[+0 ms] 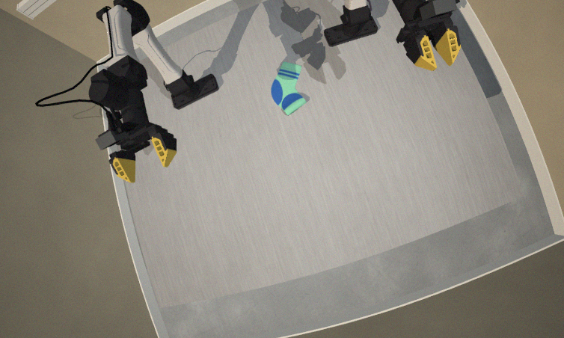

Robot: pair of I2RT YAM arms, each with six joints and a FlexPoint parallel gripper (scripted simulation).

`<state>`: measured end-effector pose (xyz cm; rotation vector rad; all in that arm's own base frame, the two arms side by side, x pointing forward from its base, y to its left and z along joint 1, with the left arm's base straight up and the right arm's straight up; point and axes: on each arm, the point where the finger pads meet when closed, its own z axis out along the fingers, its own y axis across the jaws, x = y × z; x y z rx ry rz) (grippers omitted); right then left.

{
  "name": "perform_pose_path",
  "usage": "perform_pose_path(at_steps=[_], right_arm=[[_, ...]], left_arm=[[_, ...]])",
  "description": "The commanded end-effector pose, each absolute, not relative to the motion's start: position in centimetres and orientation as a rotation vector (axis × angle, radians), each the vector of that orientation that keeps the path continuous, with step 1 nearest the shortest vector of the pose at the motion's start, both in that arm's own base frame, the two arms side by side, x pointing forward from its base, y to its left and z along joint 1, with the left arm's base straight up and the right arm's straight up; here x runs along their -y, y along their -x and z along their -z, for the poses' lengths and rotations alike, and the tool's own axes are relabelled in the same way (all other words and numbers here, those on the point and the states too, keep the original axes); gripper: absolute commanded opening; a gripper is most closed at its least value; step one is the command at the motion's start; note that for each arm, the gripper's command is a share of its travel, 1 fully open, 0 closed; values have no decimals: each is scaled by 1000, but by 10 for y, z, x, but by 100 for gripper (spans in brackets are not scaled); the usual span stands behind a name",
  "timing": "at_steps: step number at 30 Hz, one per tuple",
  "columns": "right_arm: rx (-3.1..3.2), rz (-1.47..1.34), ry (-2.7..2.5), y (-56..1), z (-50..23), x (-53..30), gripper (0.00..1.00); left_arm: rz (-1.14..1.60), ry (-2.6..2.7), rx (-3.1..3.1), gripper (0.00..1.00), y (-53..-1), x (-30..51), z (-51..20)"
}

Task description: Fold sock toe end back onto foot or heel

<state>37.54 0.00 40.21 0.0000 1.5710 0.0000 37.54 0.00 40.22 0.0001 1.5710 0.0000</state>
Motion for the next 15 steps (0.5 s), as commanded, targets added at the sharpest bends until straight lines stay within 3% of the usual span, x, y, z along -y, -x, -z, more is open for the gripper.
perform_pose_path(at_steps=[1,15], right_arm=[[-1549,12,-3,-375,-411,2,100],[-1549,12,-3,-374,-411,2,100]], left_arm=[[2,11,-1582,39,-378,-1,-396],[2,10,-1576,39,-377,0,-398]])
